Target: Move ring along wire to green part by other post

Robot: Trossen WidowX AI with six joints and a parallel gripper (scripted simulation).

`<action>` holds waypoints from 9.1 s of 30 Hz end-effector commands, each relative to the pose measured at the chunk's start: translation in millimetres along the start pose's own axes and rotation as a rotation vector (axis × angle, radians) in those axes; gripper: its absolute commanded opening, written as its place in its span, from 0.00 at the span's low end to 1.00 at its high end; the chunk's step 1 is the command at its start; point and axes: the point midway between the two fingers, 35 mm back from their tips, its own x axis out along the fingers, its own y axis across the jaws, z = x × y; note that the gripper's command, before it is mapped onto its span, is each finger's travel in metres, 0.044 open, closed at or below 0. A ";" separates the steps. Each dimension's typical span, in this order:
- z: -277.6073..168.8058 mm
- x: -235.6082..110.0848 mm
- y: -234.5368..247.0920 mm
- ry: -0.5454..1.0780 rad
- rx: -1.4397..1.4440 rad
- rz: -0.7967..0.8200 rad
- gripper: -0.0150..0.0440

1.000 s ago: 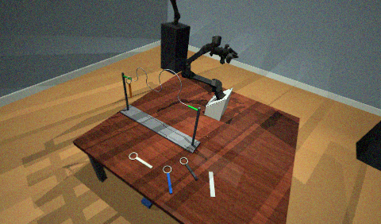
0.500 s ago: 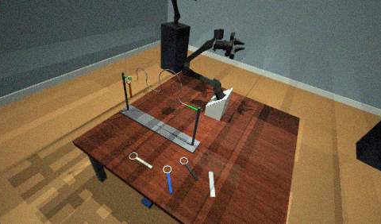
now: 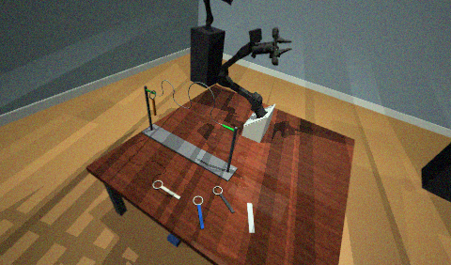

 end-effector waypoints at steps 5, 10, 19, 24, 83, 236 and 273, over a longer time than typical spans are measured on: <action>-81.8 -9.4 5.4 0.192 0.195 -0.039 0.53; -127.6 -24.6 12.5 0.307 0.287 -0.069 0.53; -203.9 -68.6 30.5 0.518 0.422 -0.132 0.53; -240.8 -101.6 42.4 0.635 0.480 -0.171 0.53; -239.7 -608.9 146.0 1.747 0.623 -0.454 0.53; -179.2 -750.7 328.3 1.779 1.126 -0.734 0.00; -173.4 -737.0 315.4 1.870 1.181 -0.689 0.00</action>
